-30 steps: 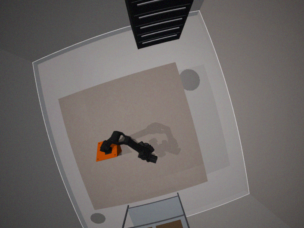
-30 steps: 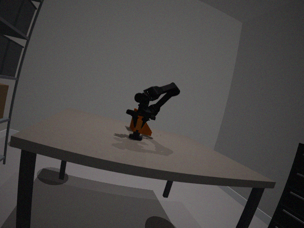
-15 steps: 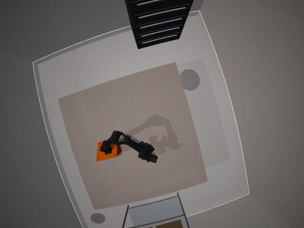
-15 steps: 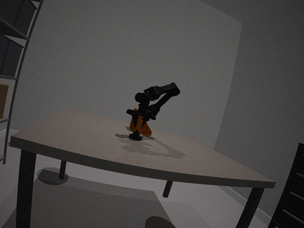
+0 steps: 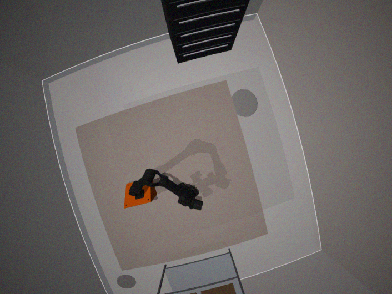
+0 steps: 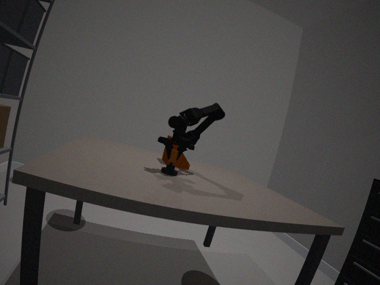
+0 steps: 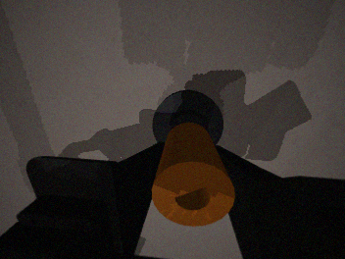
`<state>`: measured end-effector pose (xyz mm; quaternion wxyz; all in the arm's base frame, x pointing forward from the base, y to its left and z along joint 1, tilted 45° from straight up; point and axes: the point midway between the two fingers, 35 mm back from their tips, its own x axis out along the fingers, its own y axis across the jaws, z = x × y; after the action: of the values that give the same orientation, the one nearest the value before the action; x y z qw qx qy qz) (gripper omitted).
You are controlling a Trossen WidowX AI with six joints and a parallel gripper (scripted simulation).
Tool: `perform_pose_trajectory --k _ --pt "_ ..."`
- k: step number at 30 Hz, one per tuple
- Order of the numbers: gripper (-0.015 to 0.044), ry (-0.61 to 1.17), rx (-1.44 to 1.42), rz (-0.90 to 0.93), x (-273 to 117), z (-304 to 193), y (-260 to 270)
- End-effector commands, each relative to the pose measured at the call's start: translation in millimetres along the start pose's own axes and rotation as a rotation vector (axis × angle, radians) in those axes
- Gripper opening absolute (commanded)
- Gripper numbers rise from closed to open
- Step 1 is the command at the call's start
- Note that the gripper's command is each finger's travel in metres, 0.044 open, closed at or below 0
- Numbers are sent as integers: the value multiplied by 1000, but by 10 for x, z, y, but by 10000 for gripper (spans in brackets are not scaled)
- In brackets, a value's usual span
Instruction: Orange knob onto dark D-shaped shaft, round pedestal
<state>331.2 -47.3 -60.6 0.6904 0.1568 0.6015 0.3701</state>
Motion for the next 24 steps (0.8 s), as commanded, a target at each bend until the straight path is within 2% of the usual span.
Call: perform_pose_trajectory --k 1,24 --pt "0 -2 -3 -1 -2 9 -11" --pt "0 -2 -3 -1 10 -1 15"
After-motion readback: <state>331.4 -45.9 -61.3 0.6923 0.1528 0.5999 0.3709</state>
